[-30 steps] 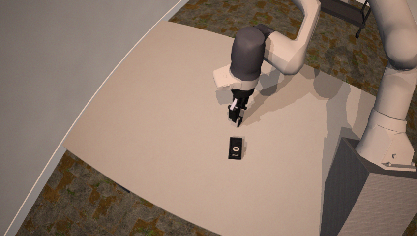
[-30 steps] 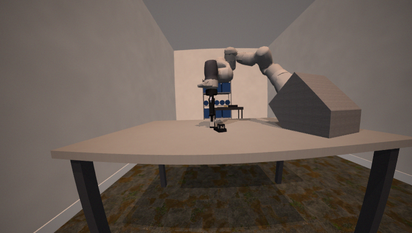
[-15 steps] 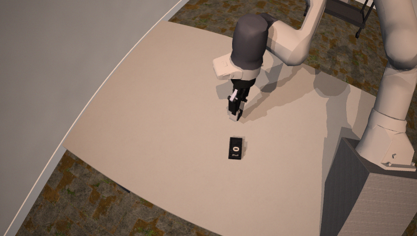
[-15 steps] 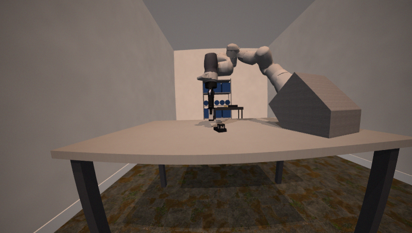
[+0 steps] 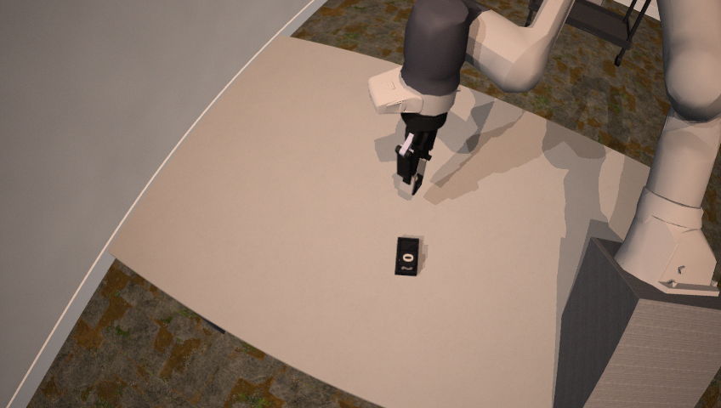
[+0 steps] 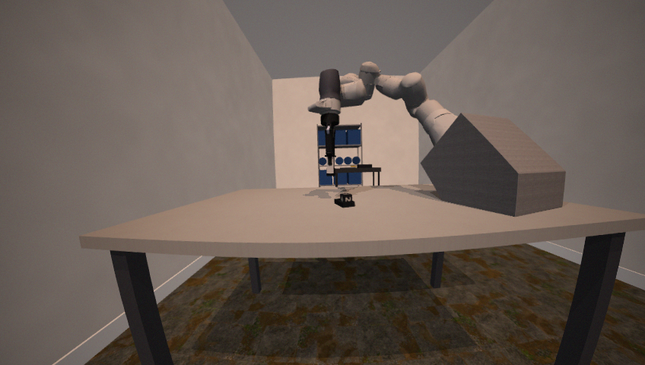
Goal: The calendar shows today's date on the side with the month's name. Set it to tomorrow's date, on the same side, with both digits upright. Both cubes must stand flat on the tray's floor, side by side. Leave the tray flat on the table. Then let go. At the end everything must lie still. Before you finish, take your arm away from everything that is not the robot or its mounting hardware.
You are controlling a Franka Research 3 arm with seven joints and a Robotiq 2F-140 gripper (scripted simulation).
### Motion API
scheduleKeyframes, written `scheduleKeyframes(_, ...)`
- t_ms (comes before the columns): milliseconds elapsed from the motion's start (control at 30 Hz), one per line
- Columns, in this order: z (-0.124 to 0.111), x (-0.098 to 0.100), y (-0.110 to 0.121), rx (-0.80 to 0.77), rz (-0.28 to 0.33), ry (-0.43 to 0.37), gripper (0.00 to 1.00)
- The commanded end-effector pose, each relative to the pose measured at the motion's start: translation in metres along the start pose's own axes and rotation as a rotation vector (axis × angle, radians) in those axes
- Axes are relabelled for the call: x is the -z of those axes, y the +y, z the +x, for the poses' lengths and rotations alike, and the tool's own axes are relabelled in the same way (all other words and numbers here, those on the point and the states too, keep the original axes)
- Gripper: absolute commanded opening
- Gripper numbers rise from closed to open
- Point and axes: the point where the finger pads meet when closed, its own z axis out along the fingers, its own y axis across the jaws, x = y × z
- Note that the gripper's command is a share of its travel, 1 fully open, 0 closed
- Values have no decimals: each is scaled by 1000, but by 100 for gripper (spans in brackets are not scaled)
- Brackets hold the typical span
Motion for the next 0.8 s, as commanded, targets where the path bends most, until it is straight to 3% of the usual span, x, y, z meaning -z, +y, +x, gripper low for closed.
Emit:
scheduleKeyframes(0, -3, -1, 2, 20, -4, -12, 17)
scheduleKeyframes(233, -3, -1, 2, -11, -4, -12, 17)
scheduleKeyframes(367, -4, -1, 2, -184, -6, -11, 17)
scheduleKeyframes(767, -4, -1, 2, -382, -7, -11, 17)
